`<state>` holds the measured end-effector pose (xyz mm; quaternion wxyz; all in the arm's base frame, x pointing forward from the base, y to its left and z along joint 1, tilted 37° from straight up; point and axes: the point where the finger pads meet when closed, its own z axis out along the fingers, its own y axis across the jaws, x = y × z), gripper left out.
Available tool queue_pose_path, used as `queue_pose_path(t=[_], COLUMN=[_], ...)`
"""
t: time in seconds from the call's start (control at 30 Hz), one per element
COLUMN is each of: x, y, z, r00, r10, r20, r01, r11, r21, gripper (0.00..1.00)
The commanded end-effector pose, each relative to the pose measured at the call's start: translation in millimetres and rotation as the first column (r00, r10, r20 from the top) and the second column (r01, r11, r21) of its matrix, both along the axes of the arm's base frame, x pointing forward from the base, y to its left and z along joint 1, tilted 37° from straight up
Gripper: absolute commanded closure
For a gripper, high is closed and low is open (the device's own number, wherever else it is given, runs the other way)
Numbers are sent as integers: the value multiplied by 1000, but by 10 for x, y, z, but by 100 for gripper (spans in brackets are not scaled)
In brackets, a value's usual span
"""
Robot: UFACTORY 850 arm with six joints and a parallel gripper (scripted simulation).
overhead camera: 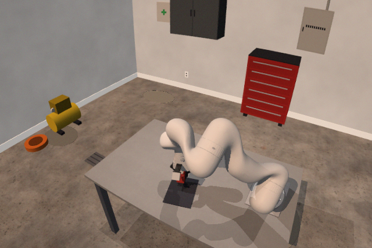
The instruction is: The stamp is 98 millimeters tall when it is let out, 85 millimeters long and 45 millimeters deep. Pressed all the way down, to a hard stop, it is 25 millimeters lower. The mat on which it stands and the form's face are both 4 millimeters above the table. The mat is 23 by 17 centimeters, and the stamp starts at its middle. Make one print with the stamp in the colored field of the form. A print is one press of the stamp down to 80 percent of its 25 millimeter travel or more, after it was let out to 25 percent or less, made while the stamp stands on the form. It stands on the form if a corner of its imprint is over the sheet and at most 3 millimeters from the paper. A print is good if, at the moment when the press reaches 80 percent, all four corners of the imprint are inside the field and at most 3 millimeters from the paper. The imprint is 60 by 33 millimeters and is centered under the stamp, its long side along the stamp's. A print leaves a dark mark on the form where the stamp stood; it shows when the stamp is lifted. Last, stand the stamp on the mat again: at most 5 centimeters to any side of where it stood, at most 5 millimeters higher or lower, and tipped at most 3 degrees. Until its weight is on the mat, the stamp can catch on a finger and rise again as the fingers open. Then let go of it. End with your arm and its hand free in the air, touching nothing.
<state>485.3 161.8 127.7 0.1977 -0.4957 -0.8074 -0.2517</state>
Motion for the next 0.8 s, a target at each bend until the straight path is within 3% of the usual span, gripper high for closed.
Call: queue_pose_path(t=[0.0, 0.27, 0.33, 0.37, 0.77], x=[324, 718, 718, 814, 933], y=[-486, -1503, -1503, -1668, -1774], z=[-389, -1216, -1216, -1364, -1481], r00=[998, 995, 995, 995, 995], r10=[-48, -82, -82, -82, -82], r20=[-39, -66, -66, -66, -66], r01=[48, 81, 81, 81, 81], r11=[999, 997, 997, 997, 997], r21=[-7, -8, -8, -8, -8], gripper=[72, 72, 72, 72, 72])
